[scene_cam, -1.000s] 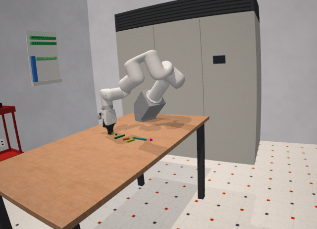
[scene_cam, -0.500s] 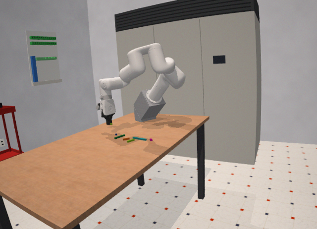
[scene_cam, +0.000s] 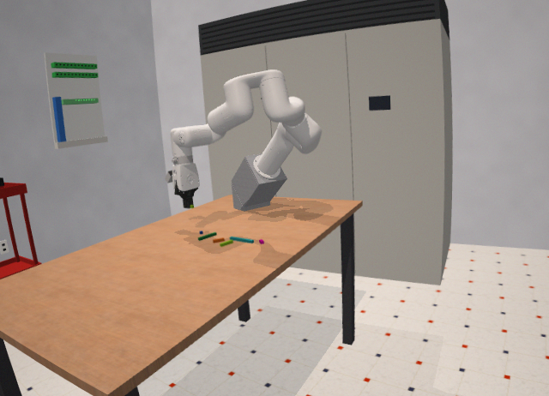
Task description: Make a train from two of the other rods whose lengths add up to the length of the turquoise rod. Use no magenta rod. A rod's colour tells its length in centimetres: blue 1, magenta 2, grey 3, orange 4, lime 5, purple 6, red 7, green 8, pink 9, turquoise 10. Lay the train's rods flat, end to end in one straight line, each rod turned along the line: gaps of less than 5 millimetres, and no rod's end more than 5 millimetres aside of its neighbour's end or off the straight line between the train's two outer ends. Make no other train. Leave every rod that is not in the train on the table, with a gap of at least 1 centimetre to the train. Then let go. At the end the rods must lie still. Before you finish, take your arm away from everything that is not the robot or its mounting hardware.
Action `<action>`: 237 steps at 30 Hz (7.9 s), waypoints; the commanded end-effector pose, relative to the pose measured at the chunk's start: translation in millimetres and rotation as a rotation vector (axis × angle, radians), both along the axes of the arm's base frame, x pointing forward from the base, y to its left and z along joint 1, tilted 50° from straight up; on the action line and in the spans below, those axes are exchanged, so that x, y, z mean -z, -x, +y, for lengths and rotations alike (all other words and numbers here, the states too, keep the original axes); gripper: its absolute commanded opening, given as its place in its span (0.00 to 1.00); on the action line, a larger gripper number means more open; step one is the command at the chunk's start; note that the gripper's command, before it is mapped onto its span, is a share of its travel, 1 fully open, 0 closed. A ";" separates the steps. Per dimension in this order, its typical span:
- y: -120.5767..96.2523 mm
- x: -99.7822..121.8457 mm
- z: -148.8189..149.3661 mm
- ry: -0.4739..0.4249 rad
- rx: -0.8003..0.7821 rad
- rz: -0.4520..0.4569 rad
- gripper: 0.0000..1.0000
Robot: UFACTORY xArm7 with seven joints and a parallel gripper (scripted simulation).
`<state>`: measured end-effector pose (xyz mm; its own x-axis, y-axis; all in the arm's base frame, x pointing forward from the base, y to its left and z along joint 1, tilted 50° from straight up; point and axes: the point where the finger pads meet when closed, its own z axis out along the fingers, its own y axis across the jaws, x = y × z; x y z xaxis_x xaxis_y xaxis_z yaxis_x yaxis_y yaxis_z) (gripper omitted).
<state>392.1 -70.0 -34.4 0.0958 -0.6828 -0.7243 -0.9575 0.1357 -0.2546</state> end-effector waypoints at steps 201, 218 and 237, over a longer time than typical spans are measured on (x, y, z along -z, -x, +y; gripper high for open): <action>-66.5 21.8 1.6 0.030 -0.058 -0.072 0.24; -59.0 4.5 -17.7 0.030 -0.058 -0.072 1.00; -59.1 4.1 -17.6 0.029 -0.057 -0.070 1.00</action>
<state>450.7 -85.1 -39.6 0.1881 -0.6929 -0.6961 -0.9436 0.0691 -0.3238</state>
